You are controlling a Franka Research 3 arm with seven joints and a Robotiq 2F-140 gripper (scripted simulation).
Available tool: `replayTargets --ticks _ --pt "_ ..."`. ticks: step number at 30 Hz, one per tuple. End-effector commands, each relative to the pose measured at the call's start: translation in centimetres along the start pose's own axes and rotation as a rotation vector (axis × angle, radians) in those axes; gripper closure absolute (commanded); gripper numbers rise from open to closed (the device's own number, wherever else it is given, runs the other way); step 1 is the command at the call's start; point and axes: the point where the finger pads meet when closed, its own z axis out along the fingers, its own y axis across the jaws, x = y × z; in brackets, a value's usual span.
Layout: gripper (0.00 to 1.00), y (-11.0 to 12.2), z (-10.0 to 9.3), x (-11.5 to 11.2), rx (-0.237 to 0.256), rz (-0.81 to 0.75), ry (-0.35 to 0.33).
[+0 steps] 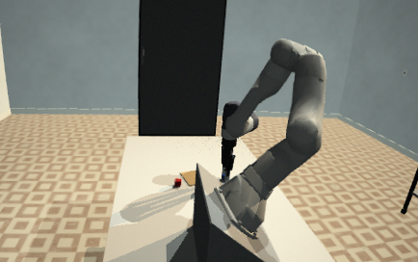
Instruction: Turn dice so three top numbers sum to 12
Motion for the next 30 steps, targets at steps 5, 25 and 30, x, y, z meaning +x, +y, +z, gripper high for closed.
replayTargets --ticks 5,25,30 --pt "0.84 0.0 0.1 0.0 0.001 0.006 -0.002" --pt "0.84 0.0 -5.4 0.0 0.001 0.006 -0.002" --pt "0.84 0.0 -8.7 0.0 0.001 0.006 -0.002"
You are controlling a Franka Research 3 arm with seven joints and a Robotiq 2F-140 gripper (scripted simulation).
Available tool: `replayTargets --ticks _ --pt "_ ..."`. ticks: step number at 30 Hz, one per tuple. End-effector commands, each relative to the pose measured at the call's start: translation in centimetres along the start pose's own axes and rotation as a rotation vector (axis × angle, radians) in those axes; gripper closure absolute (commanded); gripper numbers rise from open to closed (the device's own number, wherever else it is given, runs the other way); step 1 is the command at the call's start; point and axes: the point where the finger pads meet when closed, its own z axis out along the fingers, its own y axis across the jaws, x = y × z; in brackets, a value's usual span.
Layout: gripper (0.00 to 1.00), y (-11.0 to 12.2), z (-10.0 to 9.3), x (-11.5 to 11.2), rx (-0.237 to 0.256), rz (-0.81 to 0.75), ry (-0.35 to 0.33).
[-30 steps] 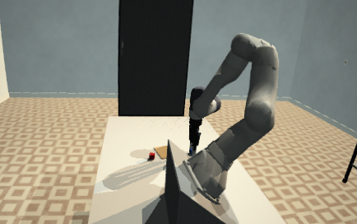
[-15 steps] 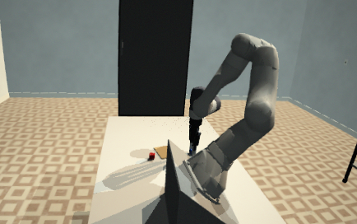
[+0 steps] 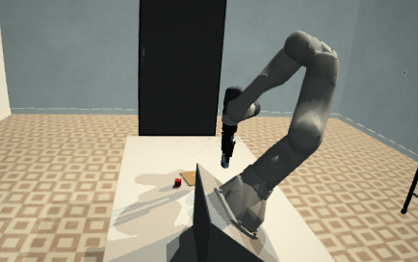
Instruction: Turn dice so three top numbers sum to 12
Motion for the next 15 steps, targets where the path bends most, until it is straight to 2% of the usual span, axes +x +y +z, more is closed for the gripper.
replayTargets --ticks 1,4,15 --pt "0.84 0.99 -1.84 0.57 -0.032 -0.004 0.017" --pt "0.84 0.97 -2.51 0.56 -0.032 -0.004 0.017" --pt "0.84 0.93 -2.58 0.41 -0.032 -0.003 0.017"
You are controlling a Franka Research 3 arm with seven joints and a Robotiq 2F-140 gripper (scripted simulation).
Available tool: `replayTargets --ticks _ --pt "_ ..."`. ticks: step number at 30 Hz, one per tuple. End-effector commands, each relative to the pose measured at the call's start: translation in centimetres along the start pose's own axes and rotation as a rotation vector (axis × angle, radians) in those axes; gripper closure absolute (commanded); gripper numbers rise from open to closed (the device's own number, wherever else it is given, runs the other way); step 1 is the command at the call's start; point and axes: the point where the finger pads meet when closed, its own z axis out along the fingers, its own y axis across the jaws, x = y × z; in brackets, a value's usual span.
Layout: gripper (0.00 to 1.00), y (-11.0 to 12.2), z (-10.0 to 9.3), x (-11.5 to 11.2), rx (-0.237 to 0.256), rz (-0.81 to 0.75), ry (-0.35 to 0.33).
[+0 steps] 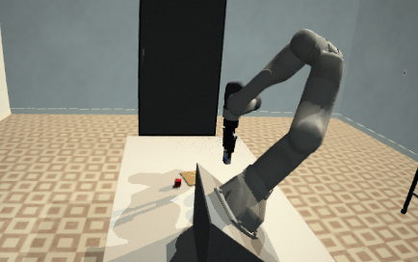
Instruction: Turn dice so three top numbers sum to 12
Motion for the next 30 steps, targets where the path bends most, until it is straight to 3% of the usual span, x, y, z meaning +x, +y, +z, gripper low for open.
replayTargets --ticks 1,4,5,6,7,9,30 --pt "0.84 0.1 -0.1 -0.9 -0.008 0.002 0.004" --pt "0.84 -0.8 -0.5 -8.2 -0.005 0.038 0.004" --pt "0.84 -0.8 -0.5 -8.2 -0.005 0.038 0.004" --pt "0.84 -0.8 -0.5 -10.9 -0.007 0.05 0.003" --pt "0.84 -0.8 -0.5 -10.9 -0.007 0.05 0.003" --pt "0.84 -0.5 -0.4 -13.9 -0.009 0.063 0.0" --pt "0.84 -0.5 0.1 -14.0 -0.009 0.065 0.003"
